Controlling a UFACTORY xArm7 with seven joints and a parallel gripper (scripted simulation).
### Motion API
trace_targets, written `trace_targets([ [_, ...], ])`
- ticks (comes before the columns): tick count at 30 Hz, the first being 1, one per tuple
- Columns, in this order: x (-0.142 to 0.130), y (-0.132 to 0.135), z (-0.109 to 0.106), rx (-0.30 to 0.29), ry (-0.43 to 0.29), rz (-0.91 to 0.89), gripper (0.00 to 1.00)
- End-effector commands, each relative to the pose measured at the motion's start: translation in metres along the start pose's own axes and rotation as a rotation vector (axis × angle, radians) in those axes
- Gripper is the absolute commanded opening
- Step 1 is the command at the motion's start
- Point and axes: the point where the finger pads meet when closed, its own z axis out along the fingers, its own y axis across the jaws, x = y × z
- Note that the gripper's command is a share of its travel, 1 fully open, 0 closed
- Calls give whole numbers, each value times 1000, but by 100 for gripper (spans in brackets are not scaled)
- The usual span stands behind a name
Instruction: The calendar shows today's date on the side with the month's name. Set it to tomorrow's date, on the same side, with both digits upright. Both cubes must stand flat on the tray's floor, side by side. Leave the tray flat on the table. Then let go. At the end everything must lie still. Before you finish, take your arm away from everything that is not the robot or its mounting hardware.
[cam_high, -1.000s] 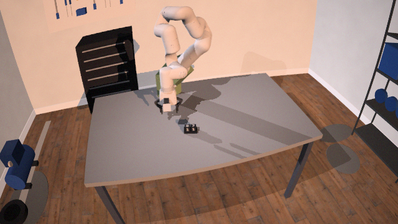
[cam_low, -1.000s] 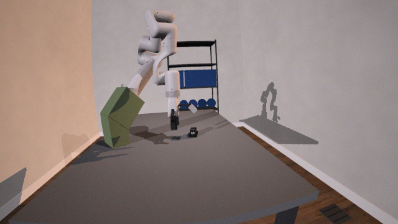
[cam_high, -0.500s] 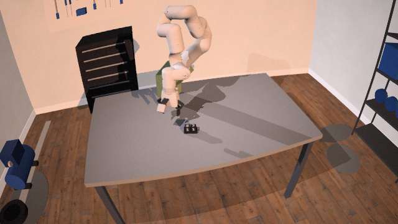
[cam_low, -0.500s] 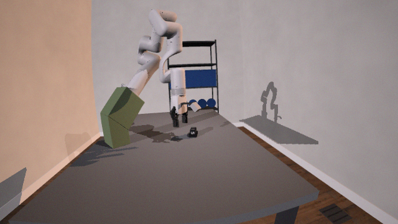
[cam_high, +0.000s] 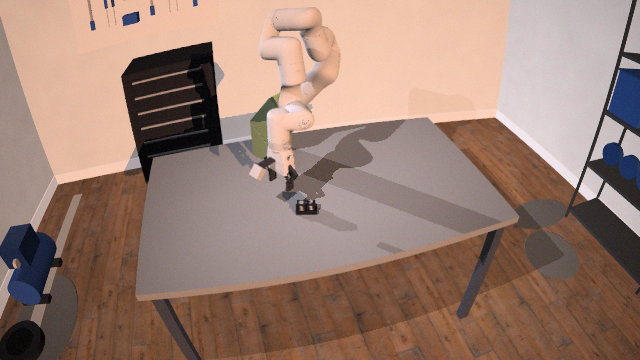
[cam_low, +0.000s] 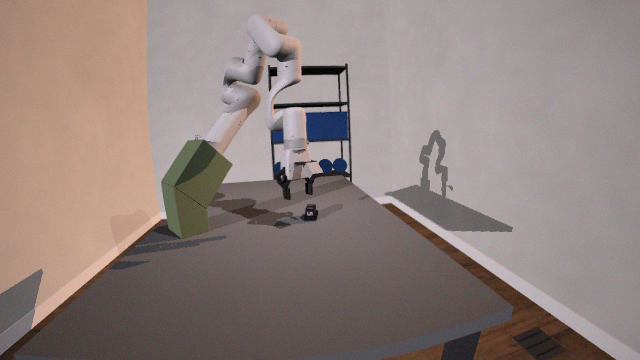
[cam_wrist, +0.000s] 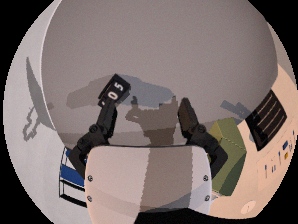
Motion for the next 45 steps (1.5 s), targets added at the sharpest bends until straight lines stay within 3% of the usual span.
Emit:
trace_targets([
  [1,-1,-11,-3,-15,-4,143,100],
  [19,-25,-61,-7,-2,-19,706,100],
  [28,-30,-68,-7,-1,-24,789,100],
  [29,-30,-68,-7,-1,-24,789,49],
  [45,-30,-68,-7,-1,-24,789,49],
])
